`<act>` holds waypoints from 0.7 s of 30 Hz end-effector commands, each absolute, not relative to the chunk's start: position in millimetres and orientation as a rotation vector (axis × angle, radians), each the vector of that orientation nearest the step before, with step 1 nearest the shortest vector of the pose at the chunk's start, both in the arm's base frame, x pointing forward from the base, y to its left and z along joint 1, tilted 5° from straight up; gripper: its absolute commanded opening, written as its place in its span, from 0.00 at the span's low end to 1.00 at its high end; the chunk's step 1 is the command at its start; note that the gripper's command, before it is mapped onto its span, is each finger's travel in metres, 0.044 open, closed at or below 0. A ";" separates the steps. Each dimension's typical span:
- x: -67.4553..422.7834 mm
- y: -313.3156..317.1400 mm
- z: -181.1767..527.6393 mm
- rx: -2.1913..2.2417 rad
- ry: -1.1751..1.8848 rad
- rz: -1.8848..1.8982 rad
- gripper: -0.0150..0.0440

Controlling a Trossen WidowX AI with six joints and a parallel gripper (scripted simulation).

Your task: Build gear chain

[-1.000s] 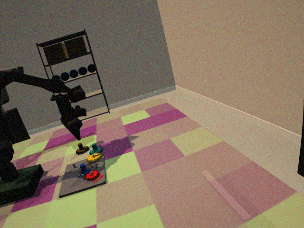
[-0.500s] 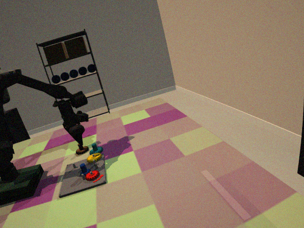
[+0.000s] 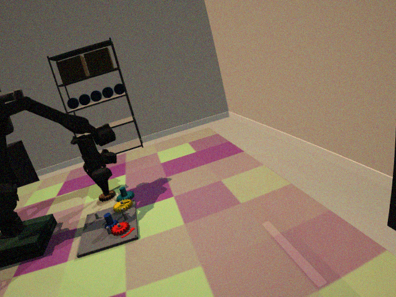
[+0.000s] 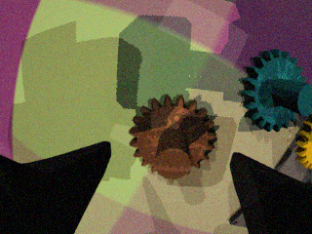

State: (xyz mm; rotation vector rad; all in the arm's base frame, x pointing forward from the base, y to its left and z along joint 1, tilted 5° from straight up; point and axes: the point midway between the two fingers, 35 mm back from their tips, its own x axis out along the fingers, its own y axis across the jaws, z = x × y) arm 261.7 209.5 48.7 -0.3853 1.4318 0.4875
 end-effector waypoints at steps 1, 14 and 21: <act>262.1 209.4 48.2 -0.388 1.429 0.486 0.78; 262.1 209.4 48.2 -0.388 1.429 0.486 0.33; 262.6 209.6 51.7 -0.388 1.429 0.486 0.25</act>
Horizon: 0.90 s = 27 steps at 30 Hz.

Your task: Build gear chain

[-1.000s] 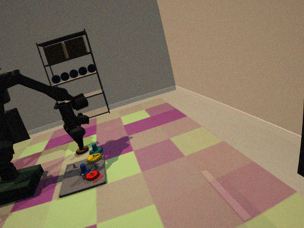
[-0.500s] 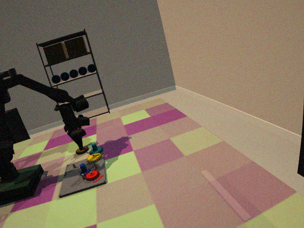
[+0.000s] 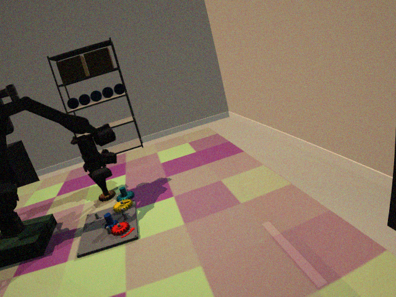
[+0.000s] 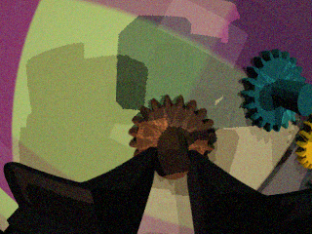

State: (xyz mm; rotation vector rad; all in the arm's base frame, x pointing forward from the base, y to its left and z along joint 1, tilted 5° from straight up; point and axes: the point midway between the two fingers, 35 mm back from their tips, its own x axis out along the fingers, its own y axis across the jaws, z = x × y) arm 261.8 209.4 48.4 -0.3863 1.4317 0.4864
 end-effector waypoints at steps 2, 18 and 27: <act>263.2 209.9 56.5 -0.387 1.429 0.486 0.25; 265.4 210.0 95.9 -0.387 1.428 0.486 0.25; 264.5 208.4 118.3 -0.387 1.428 0.486 0.25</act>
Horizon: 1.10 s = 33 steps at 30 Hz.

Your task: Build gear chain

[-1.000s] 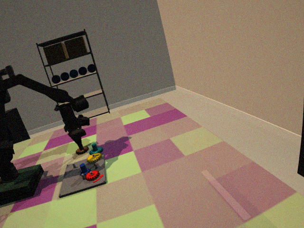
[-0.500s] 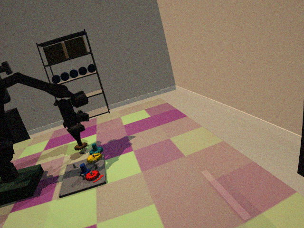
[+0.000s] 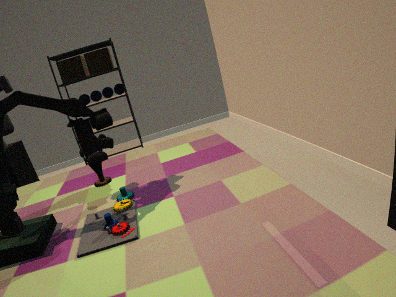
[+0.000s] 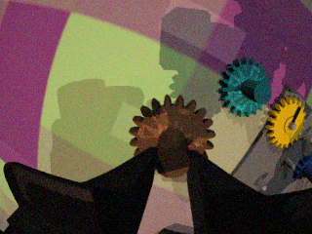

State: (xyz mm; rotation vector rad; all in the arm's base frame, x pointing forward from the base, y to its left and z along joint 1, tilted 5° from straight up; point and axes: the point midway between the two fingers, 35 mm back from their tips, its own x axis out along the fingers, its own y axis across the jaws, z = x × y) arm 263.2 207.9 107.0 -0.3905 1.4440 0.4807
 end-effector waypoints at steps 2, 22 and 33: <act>264.1 207.9 123.3 -0.387 1.428 0.486 0.25; 256.0 199.7 173.2 -0.388 1.429 0.485 0.25; 251.3 194.9 191.3 -0.388 1.429 0.485 0.25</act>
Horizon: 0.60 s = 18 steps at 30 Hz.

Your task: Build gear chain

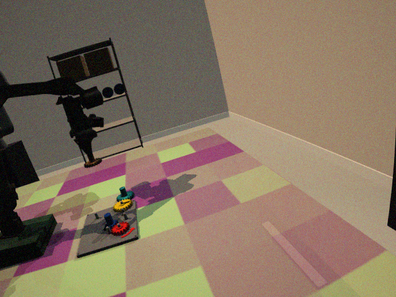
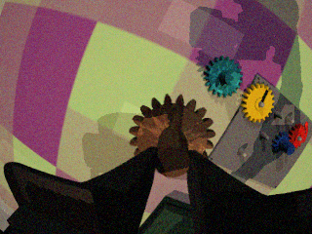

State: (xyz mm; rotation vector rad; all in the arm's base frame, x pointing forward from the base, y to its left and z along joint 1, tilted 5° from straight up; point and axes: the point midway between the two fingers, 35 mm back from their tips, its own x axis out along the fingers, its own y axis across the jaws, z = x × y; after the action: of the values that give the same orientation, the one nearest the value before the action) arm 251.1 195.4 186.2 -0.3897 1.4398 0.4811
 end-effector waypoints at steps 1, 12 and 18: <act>252.1 194.1 190.7 -0.388 1.429 0.485 0.25; 268.3 174.8 177.5 -0.391 1.429 0.482 0.25; 276.3 163.4 170.1 -0.393 1.429 0.481 0.25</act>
State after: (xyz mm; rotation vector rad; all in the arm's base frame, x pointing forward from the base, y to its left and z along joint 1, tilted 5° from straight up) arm 272.7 168.5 173.4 -0.3945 1.4294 0.4788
